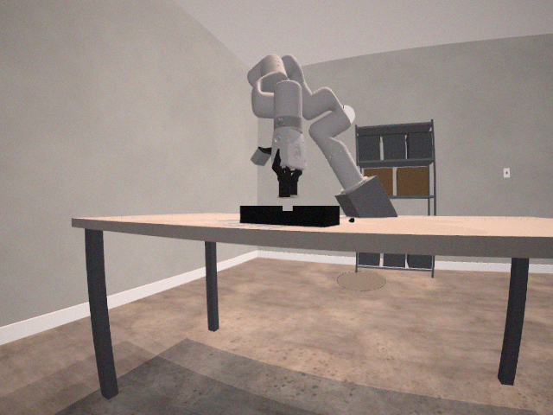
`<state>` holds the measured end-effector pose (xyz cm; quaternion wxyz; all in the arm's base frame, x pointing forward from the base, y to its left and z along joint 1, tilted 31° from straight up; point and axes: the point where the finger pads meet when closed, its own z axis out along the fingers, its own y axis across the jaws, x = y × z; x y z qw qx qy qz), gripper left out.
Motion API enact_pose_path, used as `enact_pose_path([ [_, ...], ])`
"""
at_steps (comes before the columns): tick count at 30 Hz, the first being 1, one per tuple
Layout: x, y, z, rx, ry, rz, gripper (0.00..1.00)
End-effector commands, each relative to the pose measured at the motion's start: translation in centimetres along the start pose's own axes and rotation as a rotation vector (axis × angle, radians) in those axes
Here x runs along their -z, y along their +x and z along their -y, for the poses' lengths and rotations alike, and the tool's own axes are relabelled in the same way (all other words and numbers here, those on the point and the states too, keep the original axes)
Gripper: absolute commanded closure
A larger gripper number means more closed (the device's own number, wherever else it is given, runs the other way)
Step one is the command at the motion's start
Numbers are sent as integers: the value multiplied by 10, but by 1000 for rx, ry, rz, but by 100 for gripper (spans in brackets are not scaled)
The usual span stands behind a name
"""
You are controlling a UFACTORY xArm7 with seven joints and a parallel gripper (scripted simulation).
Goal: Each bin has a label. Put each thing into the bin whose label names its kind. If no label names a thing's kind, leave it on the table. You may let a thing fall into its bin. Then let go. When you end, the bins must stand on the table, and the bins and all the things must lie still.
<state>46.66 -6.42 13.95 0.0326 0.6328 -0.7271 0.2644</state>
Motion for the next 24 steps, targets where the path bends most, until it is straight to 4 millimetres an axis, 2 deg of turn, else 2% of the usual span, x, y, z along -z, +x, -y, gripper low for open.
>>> enact_pose_path([
  [1,1,-1,0,0,3,2,100],
  [17,1,-1,-1,0,3,2,100],
  [24,-13,-1,-1,0,3,2,100],
])
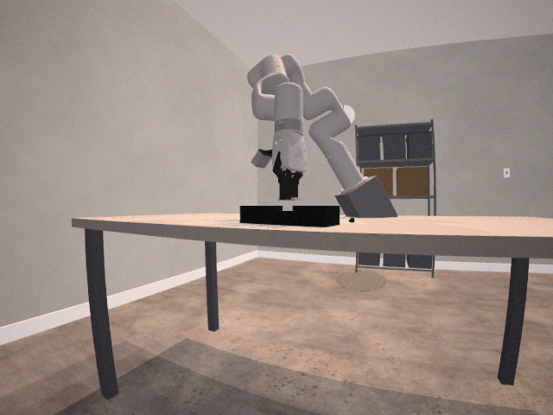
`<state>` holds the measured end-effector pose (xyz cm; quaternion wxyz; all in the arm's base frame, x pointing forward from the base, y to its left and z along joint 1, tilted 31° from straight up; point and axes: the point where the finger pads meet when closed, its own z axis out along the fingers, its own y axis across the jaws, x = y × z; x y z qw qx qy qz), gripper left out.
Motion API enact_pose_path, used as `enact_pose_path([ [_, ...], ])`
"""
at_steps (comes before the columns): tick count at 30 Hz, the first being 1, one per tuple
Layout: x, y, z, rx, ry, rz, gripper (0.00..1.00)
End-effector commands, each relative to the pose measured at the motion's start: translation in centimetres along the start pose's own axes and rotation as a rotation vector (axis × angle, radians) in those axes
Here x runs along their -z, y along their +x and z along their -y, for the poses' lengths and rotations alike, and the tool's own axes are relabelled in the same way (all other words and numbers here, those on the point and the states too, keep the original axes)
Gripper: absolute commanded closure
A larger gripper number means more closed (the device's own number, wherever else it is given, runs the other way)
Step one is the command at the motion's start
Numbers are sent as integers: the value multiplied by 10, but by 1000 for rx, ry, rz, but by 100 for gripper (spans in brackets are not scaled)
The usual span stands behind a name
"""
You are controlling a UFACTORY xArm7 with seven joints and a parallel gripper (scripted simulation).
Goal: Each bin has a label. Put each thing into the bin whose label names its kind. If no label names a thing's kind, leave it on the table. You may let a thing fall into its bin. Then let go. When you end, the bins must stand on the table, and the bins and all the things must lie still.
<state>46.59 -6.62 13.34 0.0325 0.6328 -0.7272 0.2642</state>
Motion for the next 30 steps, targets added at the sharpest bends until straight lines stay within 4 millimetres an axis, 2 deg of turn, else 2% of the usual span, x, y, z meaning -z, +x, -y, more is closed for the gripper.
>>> enact_pose_path([
  [1,-9,-1,1,0,3,1,100],
  [13,-28,-1,1,0,3,1,100],
  [28,-28,-1,2,0,3,1,100],
  [29,-28,-1,2,0,3,1,69],
  [30,-28,-1,2,0,3,1,69],
])
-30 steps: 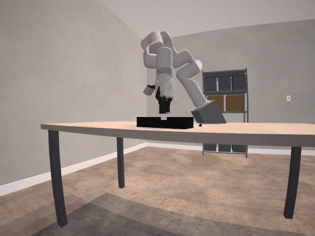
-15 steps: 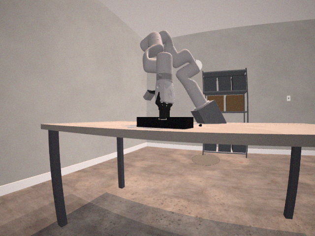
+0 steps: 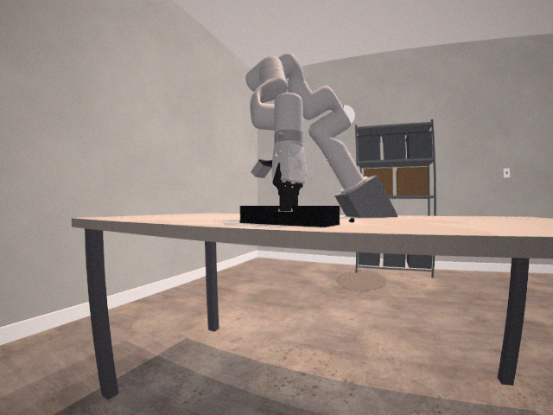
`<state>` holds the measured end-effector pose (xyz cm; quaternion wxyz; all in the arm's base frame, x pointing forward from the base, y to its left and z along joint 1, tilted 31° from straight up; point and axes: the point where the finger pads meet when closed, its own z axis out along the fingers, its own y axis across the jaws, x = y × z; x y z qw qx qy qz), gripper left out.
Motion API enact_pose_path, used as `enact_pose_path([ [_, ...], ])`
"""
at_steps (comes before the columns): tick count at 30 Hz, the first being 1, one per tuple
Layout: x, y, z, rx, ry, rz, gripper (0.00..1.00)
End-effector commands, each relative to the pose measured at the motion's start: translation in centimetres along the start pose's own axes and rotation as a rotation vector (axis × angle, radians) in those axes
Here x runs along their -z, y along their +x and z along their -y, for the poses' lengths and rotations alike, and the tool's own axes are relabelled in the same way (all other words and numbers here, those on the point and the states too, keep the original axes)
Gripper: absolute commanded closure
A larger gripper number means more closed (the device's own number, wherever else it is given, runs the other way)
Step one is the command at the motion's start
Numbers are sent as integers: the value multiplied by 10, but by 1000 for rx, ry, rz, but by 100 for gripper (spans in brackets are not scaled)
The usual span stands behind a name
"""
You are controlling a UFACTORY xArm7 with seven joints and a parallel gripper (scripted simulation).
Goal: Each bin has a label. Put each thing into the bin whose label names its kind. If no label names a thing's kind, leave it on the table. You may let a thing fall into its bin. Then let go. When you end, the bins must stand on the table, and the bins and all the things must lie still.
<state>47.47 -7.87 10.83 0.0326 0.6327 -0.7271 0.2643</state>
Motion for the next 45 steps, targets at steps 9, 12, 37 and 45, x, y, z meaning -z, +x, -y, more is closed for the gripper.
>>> enact_pose_path([
  [9,1,-1,1,0,3,1,69],
  [12,1,-1,1,0,3,1,69],
  [37,26,-1,1,0,3,1,69],
  [45,37,-1,1,0,3,1,69],
])
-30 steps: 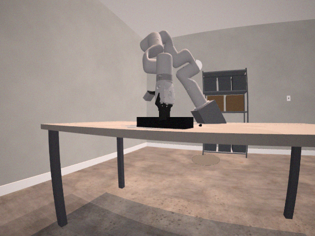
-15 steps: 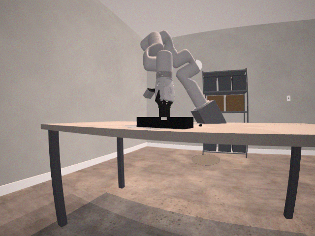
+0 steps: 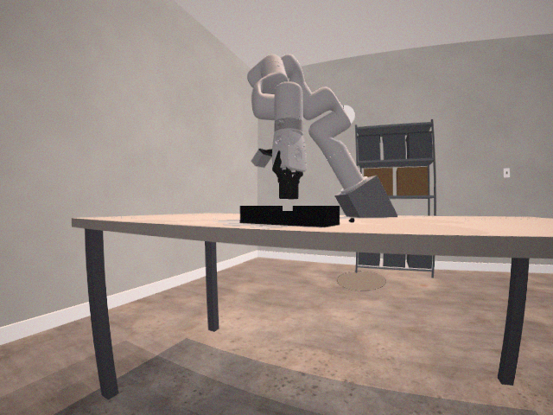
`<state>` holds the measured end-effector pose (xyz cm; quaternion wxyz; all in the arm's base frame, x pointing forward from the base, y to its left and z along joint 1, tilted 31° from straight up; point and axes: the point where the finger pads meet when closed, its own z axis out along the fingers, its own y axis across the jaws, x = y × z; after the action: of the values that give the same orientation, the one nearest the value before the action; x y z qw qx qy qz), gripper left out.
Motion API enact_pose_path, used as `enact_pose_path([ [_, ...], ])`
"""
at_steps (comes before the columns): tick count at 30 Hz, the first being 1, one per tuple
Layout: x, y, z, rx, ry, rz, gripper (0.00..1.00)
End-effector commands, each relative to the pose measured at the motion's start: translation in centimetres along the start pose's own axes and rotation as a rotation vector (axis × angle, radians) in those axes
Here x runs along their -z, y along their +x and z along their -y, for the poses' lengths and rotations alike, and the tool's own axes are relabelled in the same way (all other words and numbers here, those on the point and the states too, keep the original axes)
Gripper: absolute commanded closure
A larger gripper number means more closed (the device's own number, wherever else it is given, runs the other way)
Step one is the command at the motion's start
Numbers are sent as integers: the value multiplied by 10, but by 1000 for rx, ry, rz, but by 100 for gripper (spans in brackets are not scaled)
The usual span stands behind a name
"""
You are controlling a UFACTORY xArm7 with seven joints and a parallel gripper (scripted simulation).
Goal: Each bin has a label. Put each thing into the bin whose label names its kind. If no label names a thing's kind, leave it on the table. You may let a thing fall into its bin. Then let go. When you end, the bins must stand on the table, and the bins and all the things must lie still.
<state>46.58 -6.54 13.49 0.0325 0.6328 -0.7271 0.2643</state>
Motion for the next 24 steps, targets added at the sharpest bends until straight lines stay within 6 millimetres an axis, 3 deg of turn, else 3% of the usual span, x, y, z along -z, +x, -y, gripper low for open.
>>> enact_pose_path([
  [1,6,-1,1,0,3,1,69],
  [6,6,-1,1,0,3,1,69],
  [7,10,-1,1,0,3,1,0],
  [24,70,-1,1,0,3,1,0],
])
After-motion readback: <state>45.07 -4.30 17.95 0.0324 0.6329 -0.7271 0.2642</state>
